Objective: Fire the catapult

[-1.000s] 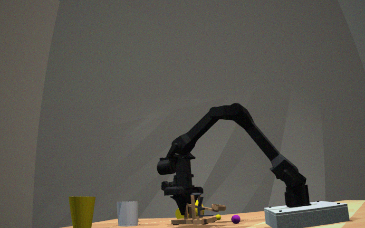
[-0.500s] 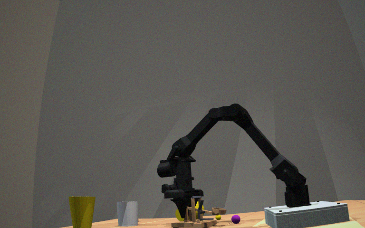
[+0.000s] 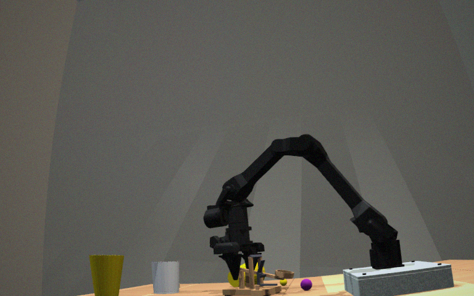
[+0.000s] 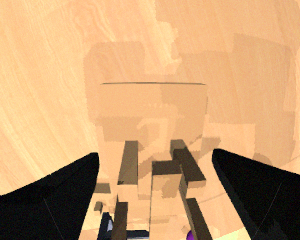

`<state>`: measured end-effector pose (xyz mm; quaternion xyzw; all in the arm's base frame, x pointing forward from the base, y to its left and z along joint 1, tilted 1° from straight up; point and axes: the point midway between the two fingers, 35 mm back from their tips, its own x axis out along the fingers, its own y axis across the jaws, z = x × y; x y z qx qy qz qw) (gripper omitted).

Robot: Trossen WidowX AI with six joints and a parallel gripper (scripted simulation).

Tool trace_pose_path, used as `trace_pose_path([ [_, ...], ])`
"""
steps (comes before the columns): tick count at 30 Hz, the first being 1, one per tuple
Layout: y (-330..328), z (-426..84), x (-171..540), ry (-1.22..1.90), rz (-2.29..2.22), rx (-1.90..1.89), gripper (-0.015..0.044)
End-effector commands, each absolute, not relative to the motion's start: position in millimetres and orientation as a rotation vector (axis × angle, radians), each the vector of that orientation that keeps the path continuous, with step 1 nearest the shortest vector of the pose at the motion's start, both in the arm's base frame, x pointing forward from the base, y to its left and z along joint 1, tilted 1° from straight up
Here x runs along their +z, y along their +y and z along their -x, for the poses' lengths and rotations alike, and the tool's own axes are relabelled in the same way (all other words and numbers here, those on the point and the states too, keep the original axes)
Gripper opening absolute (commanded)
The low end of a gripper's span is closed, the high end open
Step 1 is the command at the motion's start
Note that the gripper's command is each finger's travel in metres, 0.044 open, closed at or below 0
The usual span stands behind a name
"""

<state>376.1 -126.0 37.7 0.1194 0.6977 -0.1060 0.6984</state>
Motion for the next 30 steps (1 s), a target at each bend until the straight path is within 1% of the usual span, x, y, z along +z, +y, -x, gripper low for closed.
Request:
trace_pose_path([
  [1,-129,-381,86,1.535,-0.262,-0.238,0.0440],
  [3,-128,-377,117,1.535,-0.262,-0.238,0.0440],
  [6,-128,-376,128,1.535,-0.262,-0.238,0.0440],
  [7,-129,-379,108,1.537,-0.265,-0.241,0.0440],
  [15,-127,-374,123,1.532,-0.263,-0.238,0.0440],
  [17,-127,-375,115,1.532,-0.263,-0.238,0.0440],
  [21,-127,-375,78,1.532,-0.263,-0.238,0.0440],
  [30,-127,-376,71,1.532,-0.263,-0.238,0.0440],
])
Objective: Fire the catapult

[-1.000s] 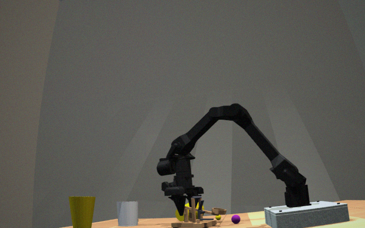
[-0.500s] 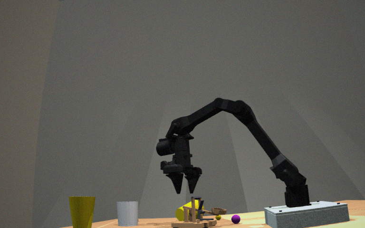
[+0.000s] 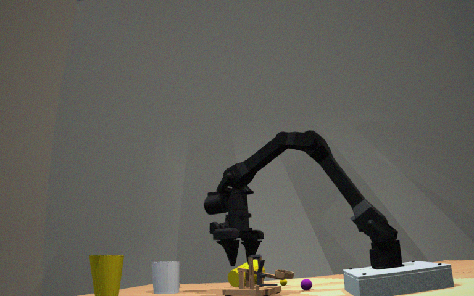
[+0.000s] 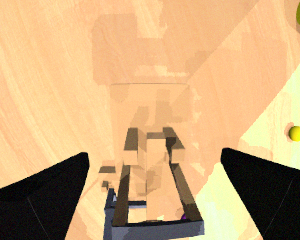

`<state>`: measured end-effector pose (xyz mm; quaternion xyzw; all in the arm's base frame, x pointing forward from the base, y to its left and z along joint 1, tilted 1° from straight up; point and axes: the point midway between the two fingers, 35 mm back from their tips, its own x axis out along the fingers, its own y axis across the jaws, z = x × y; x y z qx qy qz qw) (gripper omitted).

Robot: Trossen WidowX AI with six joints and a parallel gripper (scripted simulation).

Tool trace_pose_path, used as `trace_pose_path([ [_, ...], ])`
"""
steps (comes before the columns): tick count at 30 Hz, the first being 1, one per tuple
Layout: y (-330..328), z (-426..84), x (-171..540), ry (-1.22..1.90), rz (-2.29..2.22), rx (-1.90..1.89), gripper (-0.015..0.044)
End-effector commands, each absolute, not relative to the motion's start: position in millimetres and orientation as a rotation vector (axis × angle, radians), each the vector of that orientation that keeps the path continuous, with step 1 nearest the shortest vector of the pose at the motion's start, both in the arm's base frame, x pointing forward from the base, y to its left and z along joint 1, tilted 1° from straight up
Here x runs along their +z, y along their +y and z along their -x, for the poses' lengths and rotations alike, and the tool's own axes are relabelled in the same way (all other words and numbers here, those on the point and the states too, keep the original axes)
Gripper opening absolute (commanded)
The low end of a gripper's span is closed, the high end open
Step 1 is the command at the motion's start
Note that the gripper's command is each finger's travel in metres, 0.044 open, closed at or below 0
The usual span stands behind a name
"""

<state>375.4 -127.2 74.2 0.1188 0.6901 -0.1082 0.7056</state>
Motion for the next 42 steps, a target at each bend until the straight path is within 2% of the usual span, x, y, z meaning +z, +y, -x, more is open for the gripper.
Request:
trace_pose_path([
  [1,-127,-376,69,1.532,-0.263,-0.238,0.0440],
  [32,-126,-377,23,1.532,-0.263,-0.238,0.0440],
  [42,-127,-377,26,1.529,-0.261,-0.239,0.0177],
])
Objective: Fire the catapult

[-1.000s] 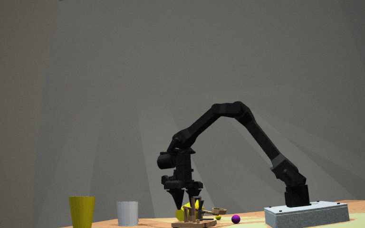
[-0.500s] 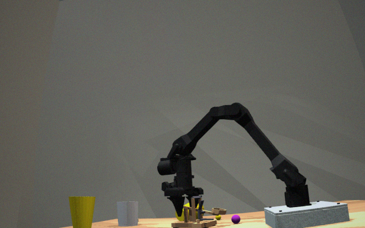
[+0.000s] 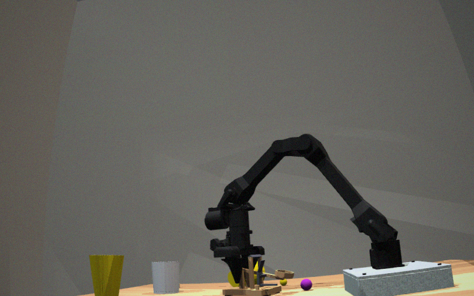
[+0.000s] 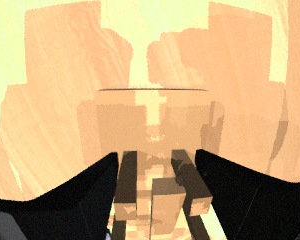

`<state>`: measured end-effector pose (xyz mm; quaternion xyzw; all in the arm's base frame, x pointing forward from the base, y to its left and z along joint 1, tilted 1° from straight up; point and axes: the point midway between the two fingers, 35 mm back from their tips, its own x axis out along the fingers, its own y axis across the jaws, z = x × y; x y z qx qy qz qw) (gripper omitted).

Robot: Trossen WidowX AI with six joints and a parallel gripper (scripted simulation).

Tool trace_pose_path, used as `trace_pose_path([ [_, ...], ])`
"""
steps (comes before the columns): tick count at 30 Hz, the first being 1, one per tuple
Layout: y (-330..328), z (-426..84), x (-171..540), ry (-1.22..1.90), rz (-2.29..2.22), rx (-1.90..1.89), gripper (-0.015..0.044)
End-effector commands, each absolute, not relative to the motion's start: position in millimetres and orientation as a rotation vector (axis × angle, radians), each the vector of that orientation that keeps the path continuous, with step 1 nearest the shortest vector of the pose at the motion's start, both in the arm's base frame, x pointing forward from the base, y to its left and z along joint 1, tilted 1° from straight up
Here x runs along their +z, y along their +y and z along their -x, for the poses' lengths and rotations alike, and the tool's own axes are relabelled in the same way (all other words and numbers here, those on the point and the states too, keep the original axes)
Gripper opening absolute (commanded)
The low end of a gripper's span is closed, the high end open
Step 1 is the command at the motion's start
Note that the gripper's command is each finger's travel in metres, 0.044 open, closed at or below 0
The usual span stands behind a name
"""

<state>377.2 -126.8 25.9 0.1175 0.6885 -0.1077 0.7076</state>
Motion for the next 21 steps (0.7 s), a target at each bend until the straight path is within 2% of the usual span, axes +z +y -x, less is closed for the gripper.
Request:
trace_pose_path([
  [1,-127,-377,26,1.529,-0.261,-0.239,0.0151],
  [7,-127,-377,26,1.529,-0.261,-0.239,0.0111],
  [11,-127,-377,65,1.529,-0.261,-0.239,0.0006],
  [21,-127,-377,71,1.530,-0.262,-0.237,0.0000],
])
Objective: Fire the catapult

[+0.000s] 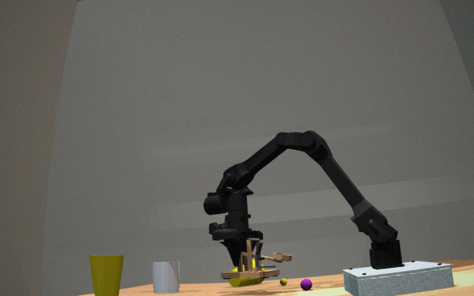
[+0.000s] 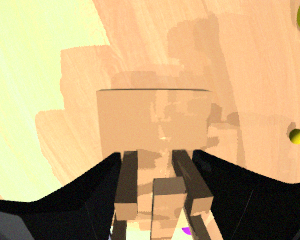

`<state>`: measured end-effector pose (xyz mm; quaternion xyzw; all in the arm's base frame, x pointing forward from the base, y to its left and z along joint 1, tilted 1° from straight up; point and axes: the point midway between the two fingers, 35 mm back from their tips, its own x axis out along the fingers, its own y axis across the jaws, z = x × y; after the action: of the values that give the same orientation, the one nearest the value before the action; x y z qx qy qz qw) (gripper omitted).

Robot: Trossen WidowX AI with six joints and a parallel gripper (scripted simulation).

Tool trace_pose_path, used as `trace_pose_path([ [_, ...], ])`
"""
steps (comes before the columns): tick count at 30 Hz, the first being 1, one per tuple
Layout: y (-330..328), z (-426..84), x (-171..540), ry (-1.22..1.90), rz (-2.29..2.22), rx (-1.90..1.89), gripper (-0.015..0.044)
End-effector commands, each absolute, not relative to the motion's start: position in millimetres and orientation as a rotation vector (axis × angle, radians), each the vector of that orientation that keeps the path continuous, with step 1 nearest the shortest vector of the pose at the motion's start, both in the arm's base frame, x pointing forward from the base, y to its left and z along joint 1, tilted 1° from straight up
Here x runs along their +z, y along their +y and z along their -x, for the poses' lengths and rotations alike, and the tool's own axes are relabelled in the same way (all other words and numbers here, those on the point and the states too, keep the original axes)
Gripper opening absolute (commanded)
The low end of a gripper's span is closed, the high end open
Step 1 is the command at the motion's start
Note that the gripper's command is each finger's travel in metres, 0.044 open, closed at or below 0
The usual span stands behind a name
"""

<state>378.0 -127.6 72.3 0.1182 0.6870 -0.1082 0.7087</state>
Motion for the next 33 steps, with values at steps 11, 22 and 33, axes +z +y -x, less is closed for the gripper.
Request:
trace_pose_path([
  [11,-127,-379,53,1.531,-0.262,-0.237,0.0000],
  [22,-127,-379,35,1.531,-0.262,-0.237,0.0000],
  [33,-126,-378,29,1.536,-0.262,-0.237,0.0000],
])
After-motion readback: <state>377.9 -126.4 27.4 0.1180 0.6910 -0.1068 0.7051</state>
